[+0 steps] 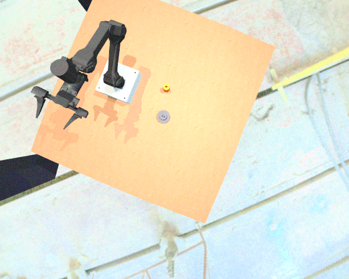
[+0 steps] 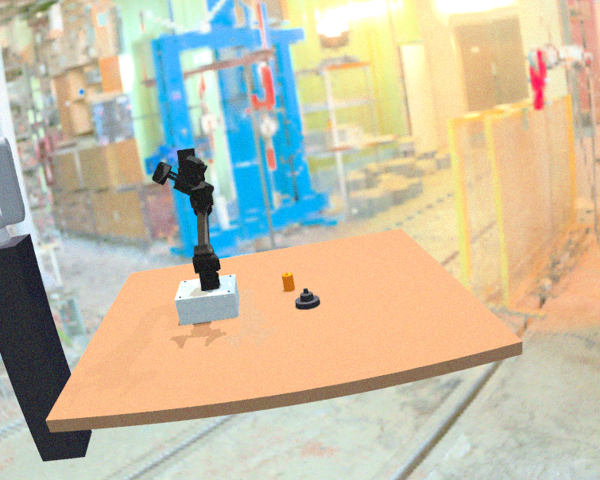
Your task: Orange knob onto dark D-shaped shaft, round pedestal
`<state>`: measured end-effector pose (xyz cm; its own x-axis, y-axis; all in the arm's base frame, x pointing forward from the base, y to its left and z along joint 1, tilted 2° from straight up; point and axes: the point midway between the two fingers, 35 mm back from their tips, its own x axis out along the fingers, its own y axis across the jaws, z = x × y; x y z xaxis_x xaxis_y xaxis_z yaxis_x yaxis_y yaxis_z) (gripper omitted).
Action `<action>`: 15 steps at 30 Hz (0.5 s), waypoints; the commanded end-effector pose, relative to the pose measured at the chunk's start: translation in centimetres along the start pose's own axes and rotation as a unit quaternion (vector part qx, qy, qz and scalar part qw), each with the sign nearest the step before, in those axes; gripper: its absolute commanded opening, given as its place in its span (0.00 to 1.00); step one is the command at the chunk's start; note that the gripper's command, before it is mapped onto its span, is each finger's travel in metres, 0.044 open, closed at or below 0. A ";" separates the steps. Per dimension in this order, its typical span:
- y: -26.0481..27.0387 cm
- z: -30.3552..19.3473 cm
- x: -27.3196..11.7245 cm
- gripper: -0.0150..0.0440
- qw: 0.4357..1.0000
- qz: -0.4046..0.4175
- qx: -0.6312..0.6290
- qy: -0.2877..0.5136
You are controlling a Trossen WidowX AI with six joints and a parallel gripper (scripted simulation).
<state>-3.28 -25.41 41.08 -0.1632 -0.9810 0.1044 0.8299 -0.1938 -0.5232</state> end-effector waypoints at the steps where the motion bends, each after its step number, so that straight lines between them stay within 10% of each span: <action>1: 6.0 0.1 1.3 1.00 0.993 0.116 0.033 0.014; 15: 28.4 0.3 -6.5 1.00 0.863 0.490 0.026 0.121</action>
<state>17.82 -26.73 28.15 0.4645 -0.7580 -0.4579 0.7321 0.6196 -0.2830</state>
